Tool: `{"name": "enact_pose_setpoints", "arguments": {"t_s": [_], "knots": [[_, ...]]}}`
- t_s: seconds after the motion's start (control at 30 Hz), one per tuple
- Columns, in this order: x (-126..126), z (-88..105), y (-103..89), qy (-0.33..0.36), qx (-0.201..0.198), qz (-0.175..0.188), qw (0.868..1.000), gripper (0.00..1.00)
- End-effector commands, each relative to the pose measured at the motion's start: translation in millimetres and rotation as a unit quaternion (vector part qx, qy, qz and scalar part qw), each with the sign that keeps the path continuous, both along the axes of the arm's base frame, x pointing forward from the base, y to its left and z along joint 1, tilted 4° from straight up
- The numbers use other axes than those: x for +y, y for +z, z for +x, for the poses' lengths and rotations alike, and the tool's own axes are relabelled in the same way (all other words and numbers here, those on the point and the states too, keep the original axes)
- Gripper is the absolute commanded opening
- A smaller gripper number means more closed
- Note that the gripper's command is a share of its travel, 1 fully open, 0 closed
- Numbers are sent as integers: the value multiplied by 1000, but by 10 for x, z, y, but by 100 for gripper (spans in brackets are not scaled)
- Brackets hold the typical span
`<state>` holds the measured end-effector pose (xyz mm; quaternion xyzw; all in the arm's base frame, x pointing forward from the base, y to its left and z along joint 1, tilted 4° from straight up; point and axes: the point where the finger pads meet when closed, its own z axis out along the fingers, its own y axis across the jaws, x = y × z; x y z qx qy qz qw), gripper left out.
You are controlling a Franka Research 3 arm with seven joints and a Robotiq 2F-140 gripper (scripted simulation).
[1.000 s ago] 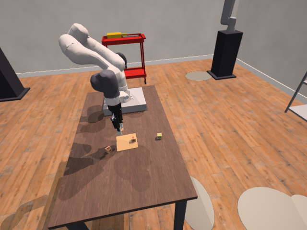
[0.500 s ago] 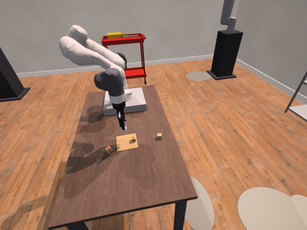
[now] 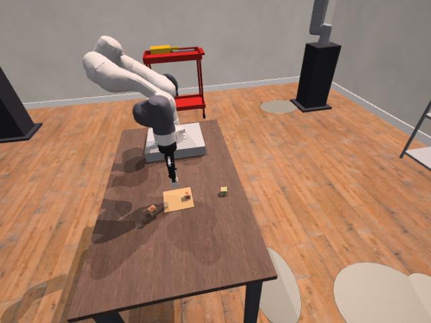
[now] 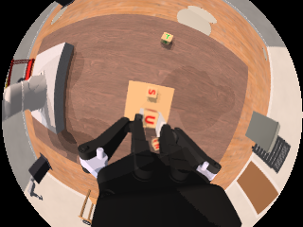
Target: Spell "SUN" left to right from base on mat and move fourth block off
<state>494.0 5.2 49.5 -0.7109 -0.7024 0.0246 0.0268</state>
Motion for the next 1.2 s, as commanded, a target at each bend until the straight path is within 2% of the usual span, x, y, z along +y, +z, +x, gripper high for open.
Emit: {"name": "enact_pose_setpoints", "arguments": {"t_s": [0.0,0.27,0.33,0.67,0.83,1.17], "knots": [[3,-1,-15,12,-1,0,1000,16],[2,-15,-233,12,-1,0,1000,16],[2,-15,-233,12,-1,0,1000,16],[1,-46,-703,12,-1,0,1000,16],[1,-58,-875,12,-1,0,1000,16],[1,-63,-951,12,-1,0,1000,16]]}}
